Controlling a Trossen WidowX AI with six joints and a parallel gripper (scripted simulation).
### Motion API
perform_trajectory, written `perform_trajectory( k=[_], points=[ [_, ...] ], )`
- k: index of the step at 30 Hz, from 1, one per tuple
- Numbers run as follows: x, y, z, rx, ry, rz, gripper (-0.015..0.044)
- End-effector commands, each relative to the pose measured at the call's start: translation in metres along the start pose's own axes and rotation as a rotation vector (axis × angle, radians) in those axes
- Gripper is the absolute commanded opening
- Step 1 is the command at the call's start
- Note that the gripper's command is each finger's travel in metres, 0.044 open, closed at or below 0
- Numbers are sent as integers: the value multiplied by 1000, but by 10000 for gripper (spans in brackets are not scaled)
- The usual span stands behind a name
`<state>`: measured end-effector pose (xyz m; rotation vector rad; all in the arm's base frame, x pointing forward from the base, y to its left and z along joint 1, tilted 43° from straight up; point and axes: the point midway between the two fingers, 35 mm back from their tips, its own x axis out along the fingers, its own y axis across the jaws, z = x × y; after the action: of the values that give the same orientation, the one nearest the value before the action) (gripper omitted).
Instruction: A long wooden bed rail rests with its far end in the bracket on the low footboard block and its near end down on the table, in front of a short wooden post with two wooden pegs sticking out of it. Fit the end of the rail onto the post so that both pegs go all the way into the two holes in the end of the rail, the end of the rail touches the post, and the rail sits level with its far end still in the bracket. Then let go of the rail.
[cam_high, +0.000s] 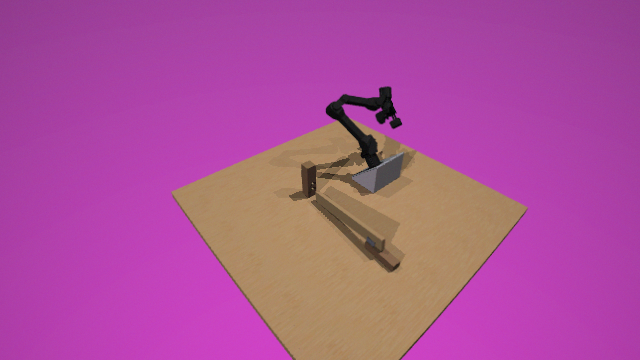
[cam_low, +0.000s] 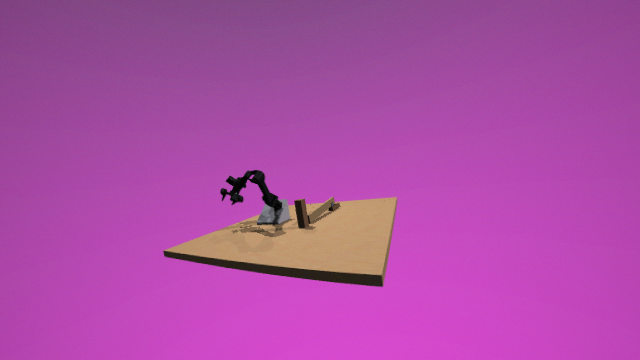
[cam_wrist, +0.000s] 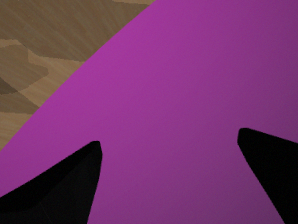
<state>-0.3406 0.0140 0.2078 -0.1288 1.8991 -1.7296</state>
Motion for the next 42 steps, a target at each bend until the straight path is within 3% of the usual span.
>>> perform_trajectory(
  k=[1, 5, 11, 17, 23, 31, 42],
  points=[
    [0, 0, -1, 3, 5, 1, 426],
    [-13, 12, -31, 64, 116, 32, 440],
    [-59, 48, -102, 241, 402, 111, 440],
    [-132, 101, -159, 480, 718, 210, 440],
    [-216, 150, -187, 725, 1012, 236, 440],
    [-326, 224, -176, 1092, 1364, 309, 440],
    [-447, 305, -81, 1666, 1801, 299, 440]
  ],
)
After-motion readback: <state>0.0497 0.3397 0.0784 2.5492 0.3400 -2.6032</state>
